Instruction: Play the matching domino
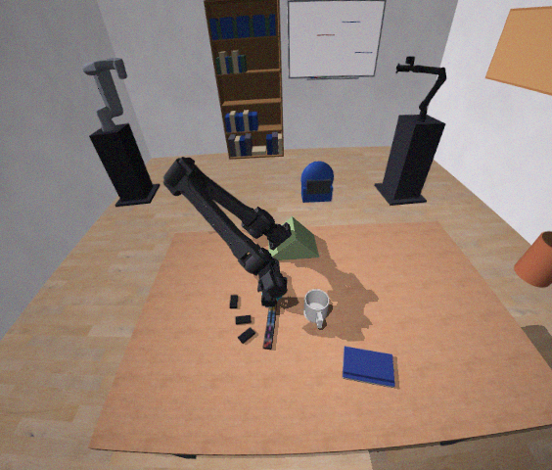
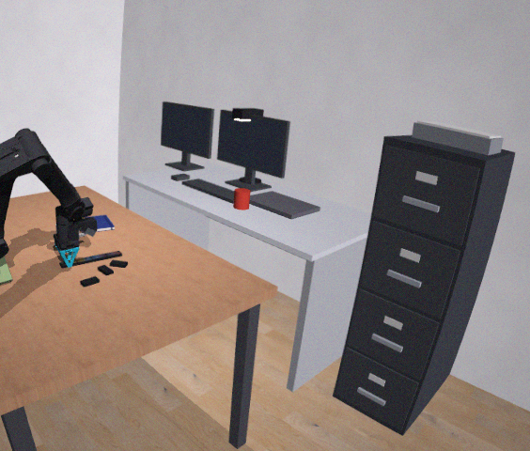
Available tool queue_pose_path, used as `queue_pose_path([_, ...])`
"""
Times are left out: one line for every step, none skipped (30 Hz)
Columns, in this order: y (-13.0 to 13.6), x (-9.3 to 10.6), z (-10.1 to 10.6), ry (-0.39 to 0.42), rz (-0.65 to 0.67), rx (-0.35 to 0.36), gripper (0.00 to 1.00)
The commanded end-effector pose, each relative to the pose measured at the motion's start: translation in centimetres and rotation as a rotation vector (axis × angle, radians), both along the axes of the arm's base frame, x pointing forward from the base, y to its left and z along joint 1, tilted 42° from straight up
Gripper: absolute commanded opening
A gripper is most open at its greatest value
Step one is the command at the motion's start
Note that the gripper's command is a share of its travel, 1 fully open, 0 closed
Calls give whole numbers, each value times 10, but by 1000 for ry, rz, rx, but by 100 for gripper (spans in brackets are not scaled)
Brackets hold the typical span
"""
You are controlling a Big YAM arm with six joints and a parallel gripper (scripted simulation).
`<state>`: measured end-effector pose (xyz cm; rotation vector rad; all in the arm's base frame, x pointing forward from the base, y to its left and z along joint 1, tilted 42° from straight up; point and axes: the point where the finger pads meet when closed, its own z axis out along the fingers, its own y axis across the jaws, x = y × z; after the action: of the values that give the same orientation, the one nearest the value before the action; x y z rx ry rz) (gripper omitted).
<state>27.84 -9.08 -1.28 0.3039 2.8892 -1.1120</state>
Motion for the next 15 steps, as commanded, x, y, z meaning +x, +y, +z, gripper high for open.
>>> queue_pose_path([0, 9, 4, -16, -2, 0, 22])
queue_pose_path([0, 11, 4, -19, -3, 0, 22])
queue_pose_path([0, 12, 5, -21, -3, 0, 22])
queue_pose_path([-1, 14, 5, -23, -4, 0, 22])
queue_pose_path([-1, 15, 6, -25, -5, 0, 22])
queue_pose_path([-1, 16, 6, -28, -6, 0, 22])
queue_pose_path([-1, 16, 6, -28, -6, 0, 22])
queue_pose_path([-1, 16, 6, -28, -6, 0, 22])
queue_pose_path([-1, 16, 6, -28, -6, 0, 22])
queue_pose_path([-1, 16, 6, -28, -6, 0, 22])
queue_pose_path([-1, 16, 6, -28, -6, 0, 22])
queue_pose_path([-1, 16, 6, -28, -6, 0, 22])
queue_pose_path([-1, 16, 6, -28, -6, 0, 22])
queue_pose_path([1, 4, 2, -8, 2, 0, 22])
queue_pose_path([1, 5, 2, -10, 1, 0, 22])
